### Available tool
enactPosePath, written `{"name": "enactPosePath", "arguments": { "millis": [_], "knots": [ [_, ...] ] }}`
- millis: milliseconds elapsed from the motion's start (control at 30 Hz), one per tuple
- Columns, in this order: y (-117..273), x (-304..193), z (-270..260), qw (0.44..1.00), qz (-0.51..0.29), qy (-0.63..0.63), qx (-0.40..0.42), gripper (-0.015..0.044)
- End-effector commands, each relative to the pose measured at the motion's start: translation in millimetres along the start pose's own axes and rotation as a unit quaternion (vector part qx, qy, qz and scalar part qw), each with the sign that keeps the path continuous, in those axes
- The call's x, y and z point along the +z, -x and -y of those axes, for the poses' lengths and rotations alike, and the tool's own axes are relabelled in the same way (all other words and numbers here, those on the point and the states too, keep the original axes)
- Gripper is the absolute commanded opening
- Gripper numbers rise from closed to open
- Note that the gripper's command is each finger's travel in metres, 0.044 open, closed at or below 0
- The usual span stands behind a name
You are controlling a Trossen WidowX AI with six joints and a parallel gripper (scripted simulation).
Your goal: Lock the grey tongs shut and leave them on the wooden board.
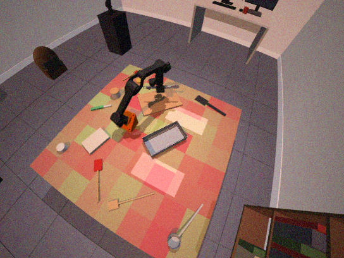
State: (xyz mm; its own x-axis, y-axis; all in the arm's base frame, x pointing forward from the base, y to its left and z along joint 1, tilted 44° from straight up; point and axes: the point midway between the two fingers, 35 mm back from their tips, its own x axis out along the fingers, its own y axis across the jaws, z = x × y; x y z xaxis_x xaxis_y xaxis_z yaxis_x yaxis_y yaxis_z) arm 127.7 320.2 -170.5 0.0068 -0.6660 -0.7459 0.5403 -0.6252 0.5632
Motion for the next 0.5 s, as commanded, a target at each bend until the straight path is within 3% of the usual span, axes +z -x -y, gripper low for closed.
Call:
{"name": "enactPosePath", "arguments": {
  "millis": [0, 467],
  "knots": [
    [-6, -1, 0, 1.000, -0.002, 0.001, 0.000, -0.0150],
    [-29, -2, 0, 1.000, -0.002, 0.001, 0.001, -0.0150]
  ]
}}
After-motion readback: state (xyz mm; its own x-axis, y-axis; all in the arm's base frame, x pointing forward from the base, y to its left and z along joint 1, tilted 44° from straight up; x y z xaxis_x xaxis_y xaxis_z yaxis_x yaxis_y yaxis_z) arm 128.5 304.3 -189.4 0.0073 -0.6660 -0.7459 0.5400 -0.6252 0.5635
